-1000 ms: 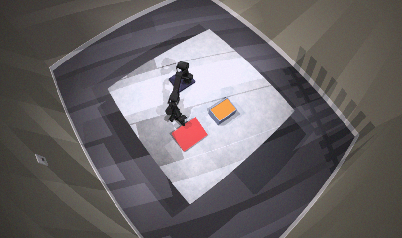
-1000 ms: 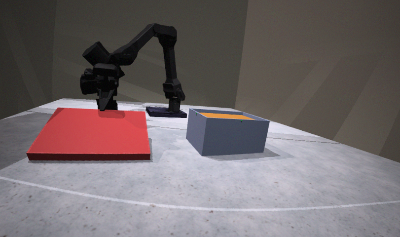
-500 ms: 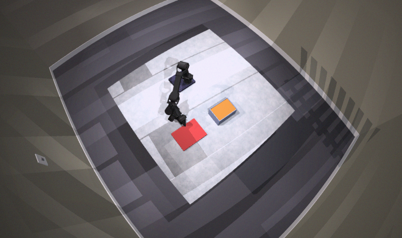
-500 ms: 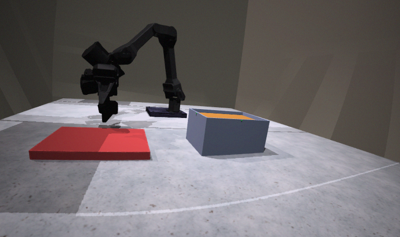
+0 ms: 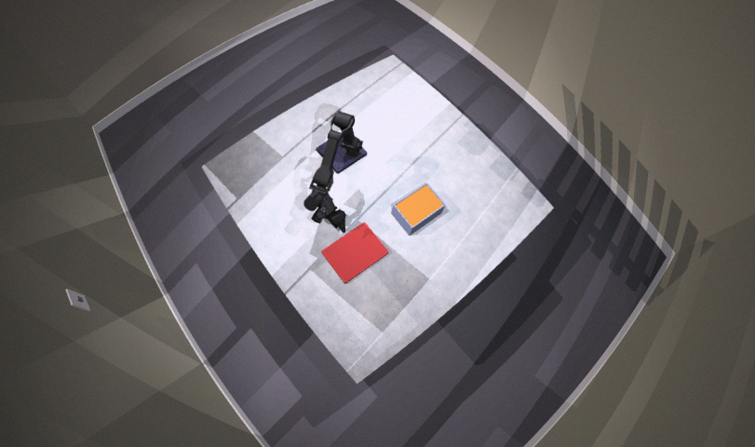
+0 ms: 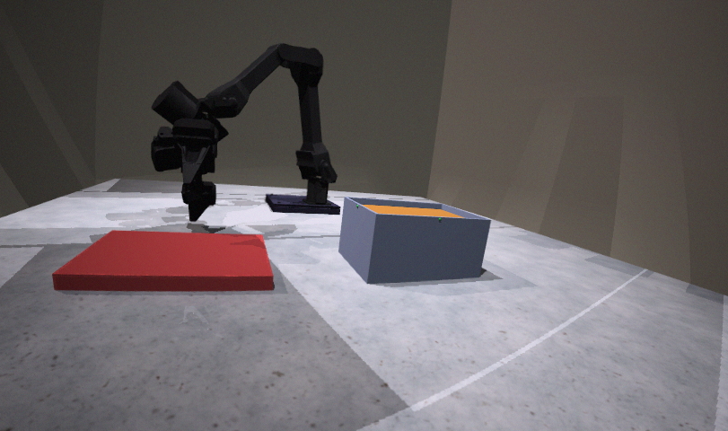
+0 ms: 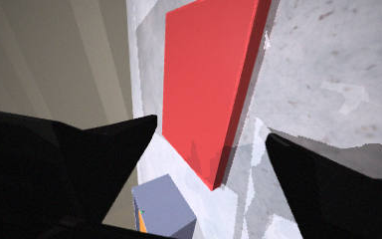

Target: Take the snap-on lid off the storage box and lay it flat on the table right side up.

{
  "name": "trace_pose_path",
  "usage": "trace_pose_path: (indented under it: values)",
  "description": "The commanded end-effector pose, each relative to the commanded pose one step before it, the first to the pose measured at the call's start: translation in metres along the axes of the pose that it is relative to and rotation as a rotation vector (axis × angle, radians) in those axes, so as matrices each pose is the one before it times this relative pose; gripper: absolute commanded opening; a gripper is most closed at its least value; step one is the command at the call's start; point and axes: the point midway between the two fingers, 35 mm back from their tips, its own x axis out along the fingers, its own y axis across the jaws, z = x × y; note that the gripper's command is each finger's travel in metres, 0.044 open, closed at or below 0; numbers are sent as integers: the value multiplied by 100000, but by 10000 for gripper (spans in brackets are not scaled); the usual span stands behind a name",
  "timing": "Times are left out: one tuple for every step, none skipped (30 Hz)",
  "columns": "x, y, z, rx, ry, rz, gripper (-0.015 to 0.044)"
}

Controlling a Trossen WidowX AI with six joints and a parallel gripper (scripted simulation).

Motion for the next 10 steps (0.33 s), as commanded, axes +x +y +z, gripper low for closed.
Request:
trace_pose_path:
  values:
    - [-726,-409,-61,-253,8,363,440]
    - [-152,-132,0,-1,0,-16,440]
    - [-152,-132,0,-1,0,-16,440]
    - [-152,-132,0,-1,0,-16,440]
    - [-152,-132,0,-1,0,-16,440]
    - [-152,-132,0,-1,0,-16,440]
    - [-152,-132,0,0,0,-16,440]
    - [-152,-132,0,0,0,-16,440]
    - [-152,-132,0,0,0,-16,440]
    - [-152,-132,0,0,0,-16,440]
